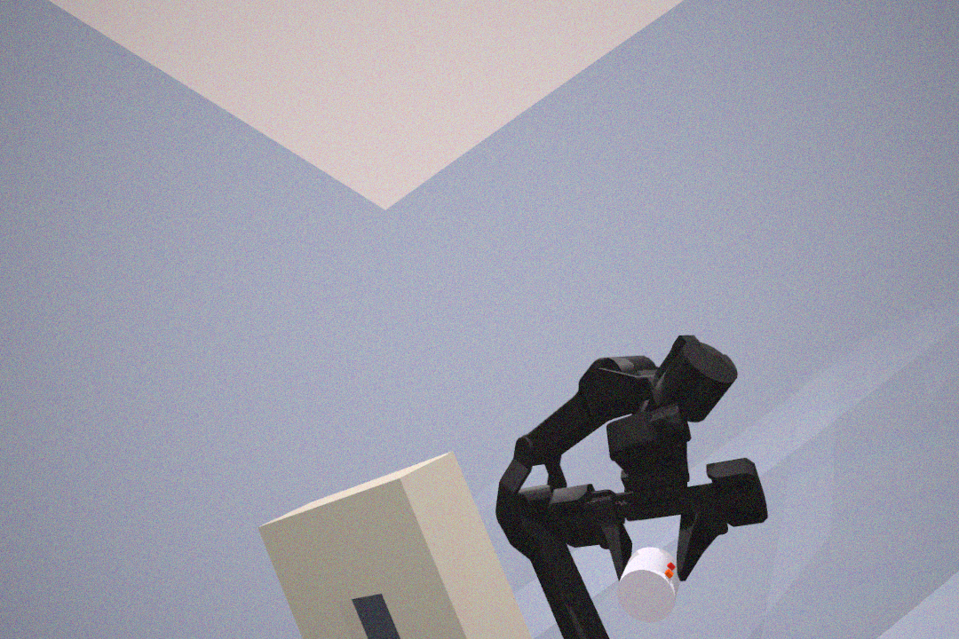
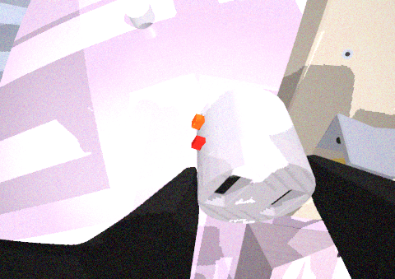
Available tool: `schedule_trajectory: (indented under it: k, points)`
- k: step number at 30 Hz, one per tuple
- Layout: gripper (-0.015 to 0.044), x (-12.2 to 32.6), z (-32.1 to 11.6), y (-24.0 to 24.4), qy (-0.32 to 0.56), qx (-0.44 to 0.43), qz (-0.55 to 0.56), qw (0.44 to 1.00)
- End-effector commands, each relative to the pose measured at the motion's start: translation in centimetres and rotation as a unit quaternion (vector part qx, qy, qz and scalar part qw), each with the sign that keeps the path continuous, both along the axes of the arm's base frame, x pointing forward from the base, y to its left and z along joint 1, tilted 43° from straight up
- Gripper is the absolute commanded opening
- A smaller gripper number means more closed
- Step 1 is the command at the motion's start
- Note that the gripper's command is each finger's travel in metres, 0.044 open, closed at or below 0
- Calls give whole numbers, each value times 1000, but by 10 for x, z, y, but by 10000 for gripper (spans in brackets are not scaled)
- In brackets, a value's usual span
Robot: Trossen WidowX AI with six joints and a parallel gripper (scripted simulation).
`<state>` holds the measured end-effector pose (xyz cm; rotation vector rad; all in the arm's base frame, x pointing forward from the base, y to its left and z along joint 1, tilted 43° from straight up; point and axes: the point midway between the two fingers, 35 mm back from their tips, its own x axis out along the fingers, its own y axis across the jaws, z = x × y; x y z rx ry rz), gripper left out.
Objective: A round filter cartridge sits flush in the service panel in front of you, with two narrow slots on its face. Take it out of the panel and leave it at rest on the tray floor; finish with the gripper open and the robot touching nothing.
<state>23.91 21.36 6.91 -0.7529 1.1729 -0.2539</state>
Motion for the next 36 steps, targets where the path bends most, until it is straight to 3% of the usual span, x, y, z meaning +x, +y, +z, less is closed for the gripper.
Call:
schedule_trajectory:
  k: [1,15,25,36]
  points:
    - [0,-19,-22,20,63,9,67,996]
    - [0,-95,-92,75,256,43,310,915]
    - [0,-103,-98,78,268,46,327,905]
    - [0,-175,-156,69,340,60,408,845]
